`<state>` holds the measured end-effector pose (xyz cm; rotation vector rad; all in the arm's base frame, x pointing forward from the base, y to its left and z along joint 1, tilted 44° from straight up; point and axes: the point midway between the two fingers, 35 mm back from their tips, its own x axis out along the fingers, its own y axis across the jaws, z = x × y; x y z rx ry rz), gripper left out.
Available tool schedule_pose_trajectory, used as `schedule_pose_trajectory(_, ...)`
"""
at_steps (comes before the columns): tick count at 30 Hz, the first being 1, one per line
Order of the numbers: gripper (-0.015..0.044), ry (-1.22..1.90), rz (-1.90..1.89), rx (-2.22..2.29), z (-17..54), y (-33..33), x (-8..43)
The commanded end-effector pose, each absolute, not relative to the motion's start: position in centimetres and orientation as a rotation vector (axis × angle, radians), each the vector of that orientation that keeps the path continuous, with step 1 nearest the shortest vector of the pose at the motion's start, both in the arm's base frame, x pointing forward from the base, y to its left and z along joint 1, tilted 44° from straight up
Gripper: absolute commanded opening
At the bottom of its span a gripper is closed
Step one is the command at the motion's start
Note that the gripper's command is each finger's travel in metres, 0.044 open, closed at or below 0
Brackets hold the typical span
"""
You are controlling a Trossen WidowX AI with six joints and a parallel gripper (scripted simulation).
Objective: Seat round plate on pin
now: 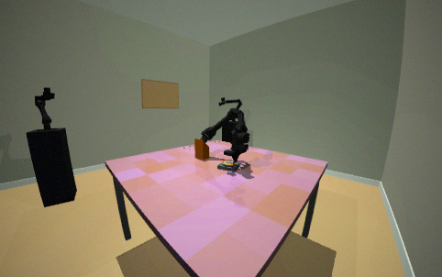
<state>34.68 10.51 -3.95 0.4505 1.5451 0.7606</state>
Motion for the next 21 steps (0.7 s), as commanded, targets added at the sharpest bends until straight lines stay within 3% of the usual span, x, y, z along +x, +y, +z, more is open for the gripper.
schedule_pose_trajectory(1,0.0000,1.553,0.760,0.444,-4.5,10.1,34.7)
schedule_pose_trajectory(21,0.0000,1.553,0.759,0.443,-6.5,7.6,34.0)
